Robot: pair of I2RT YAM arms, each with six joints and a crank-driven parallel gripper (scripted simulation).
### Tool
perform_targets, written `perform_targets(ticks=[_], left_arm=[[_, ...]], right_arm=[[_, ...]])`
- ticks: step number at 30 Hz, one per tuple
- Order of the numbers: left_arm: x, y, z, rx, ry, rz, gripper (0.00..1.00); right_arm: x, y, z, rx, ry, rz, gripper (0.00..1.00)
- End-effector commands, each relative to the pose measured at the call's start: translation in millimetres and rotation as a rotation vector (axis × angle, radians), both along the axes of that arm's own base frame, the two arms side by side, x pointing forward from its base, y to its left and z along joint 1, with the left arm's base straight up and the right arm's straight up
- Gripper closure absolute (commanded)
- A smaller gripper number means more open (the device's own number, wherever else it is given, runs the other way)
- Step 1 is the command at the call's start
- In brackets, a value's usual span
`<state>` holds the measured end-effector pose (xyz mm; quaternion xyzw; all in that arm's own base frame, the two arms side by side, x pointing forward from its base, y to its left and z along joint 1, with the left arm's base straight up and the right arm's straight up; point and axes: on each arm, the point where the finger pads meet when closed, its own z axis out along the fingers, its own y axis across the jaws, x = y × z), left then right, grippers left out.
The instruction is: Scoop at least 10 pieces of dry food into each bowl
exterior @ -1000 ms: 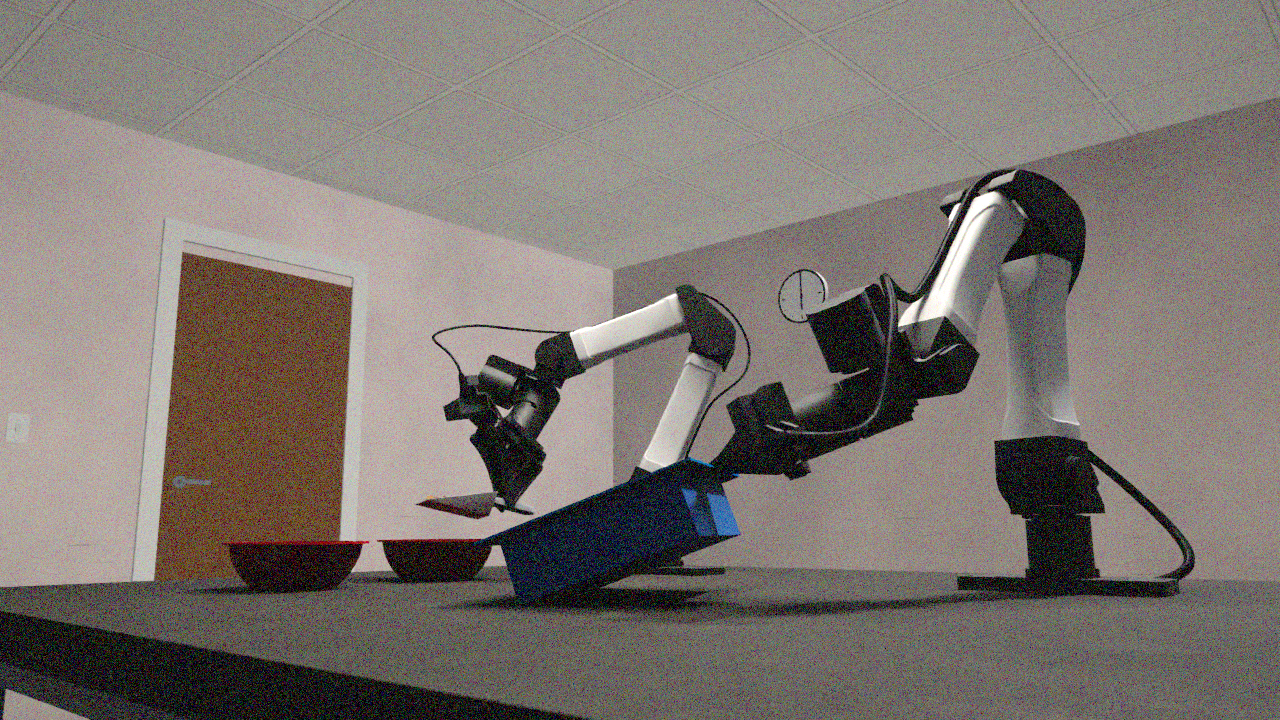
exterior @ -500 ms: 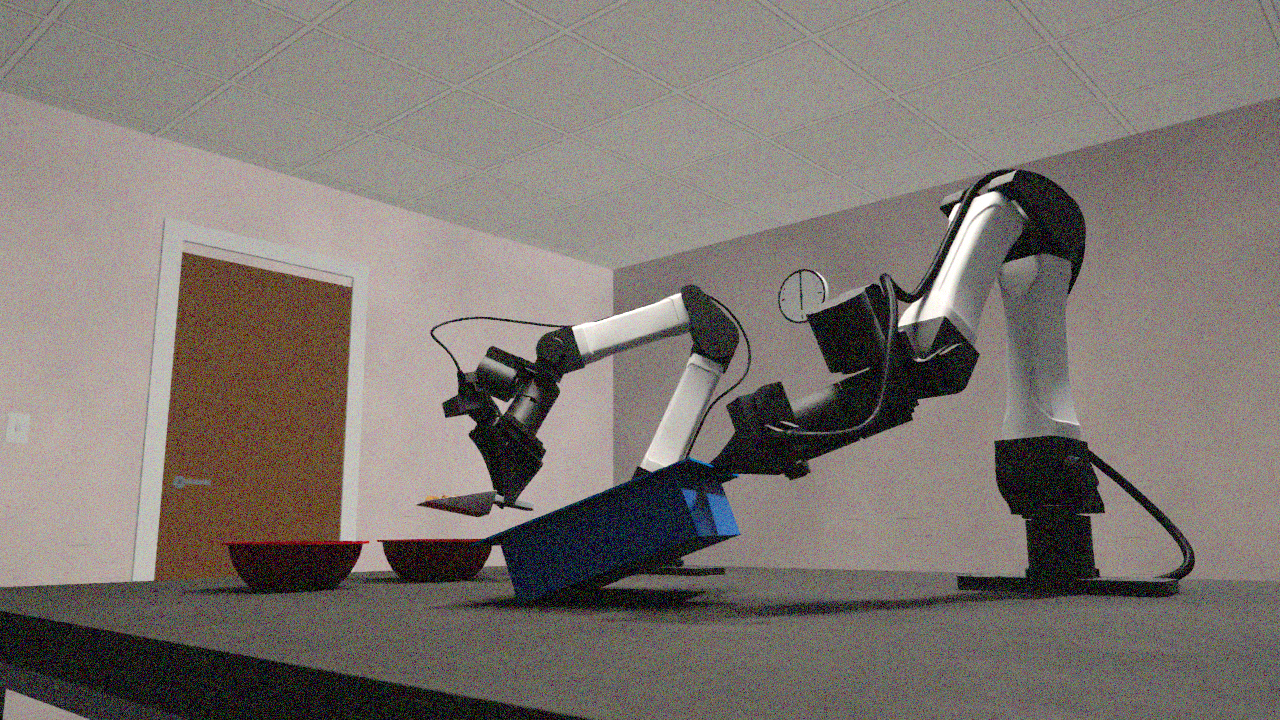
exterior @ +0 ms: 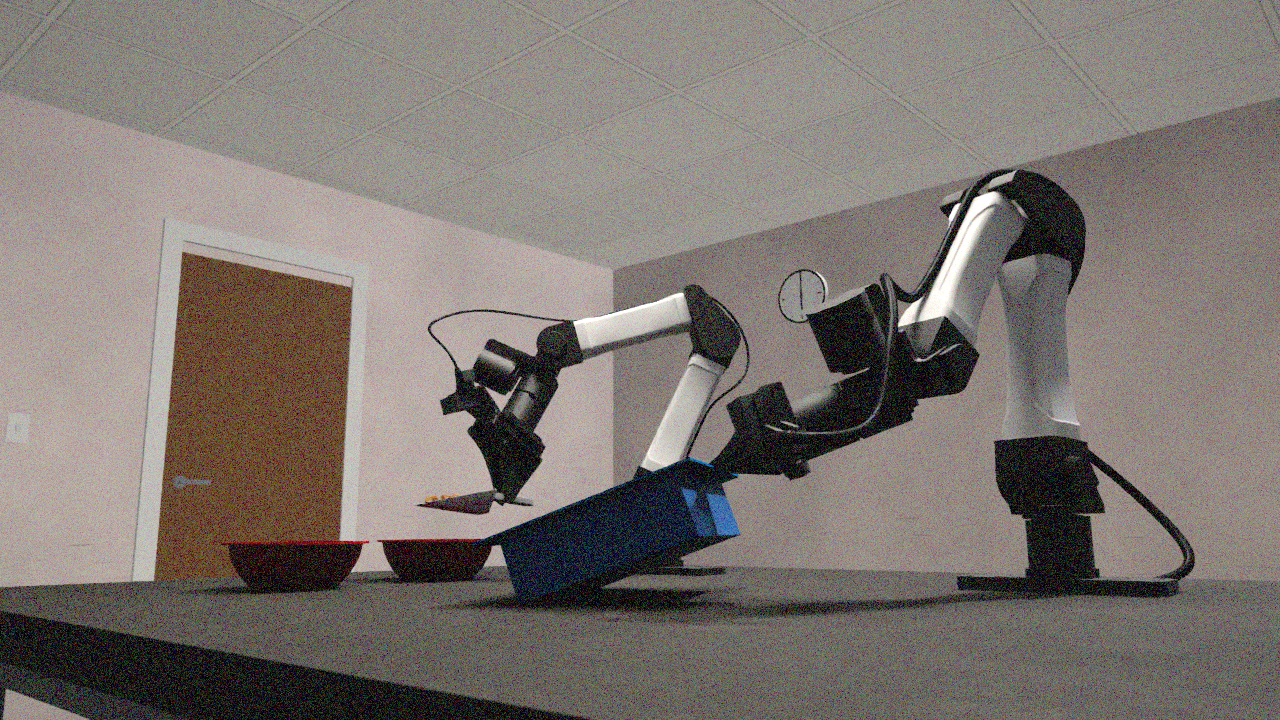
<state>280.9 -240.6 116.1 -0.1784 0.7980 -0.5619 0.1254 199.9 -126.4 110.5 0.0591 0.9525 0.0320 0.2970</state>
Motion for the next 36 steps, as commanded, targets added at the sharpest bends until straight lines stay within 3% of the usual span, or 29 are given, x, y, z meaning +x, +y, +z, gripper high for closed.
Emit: perform_targets(ticks=[1,36], left_arm=[[10.1,-4.9,34.7,-0.039,-0.130,-0.020,1.00],[10.1,-4.9,34.7,-0.039,-0.130,-0.020,1.00]], right_arm=[[4.2,-6.7,8.4,-0.029,0.008,-0.013,1.00],[7.9,-9.4,20.7,-0.119,0.072,-0.031,1.00]])
